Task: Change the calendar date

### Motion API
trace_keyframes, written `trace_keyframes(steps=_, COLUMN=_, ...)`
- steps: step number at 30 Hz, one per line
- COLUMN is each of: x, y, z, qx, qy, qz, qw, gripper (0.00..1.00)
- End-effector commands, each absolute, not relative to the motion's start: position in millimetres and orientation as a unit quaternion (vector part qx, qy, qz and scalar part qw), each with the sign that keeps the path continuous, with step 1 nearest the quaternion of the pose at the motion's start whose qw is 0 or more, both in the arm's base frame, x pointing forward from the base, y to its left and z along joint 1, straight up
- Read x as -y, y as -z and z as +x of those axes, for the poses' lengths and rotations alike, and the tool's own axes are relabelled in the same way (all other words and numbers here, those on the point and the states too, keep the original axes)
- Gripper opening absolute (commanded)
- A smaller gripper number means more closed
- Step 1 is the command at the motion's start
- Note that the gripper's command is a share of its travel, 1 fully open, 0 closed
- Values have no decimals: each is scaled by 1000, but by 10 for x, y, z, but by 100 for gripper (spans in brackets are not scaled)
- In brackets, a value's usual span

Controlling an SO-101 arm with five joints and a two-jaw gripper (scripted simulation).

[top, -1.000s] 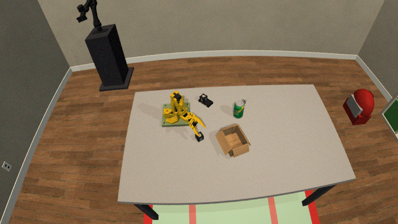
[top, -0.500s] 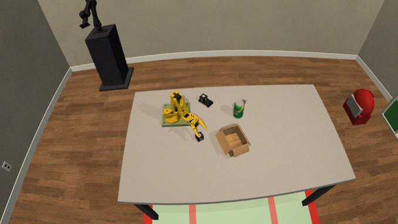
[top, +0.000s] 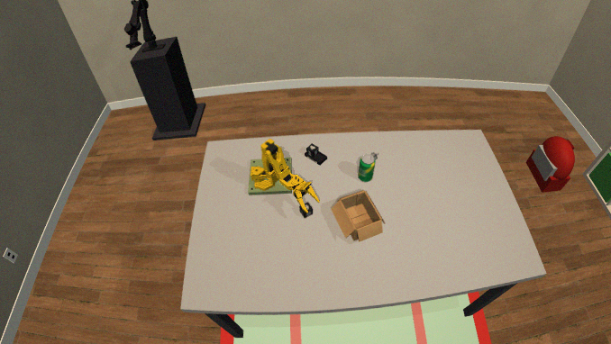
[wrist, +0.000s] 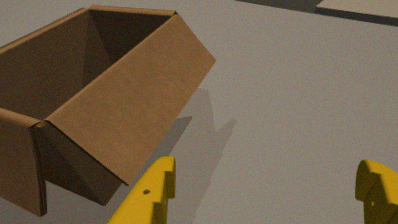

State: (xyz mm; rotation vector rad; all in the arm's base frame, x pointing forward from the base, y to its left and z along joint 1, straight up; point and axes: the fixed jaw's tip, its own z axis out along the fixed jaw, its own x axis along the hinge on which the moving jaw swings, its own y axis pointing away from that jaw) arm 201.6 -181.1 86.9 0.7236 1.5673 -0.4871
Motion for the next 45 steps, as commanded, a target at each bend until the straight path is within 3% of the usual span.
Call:
trace_keyframes(steps=1, x=1872, y=-864, z=2041, qx=-731, qy=259, qz=251, qw=579, gripper=35)
trace_keyframes(steps=45, x=1853, y=-727, z=1964, qx=-829, qy=390, qz=-44, qw=399, gripper=35)
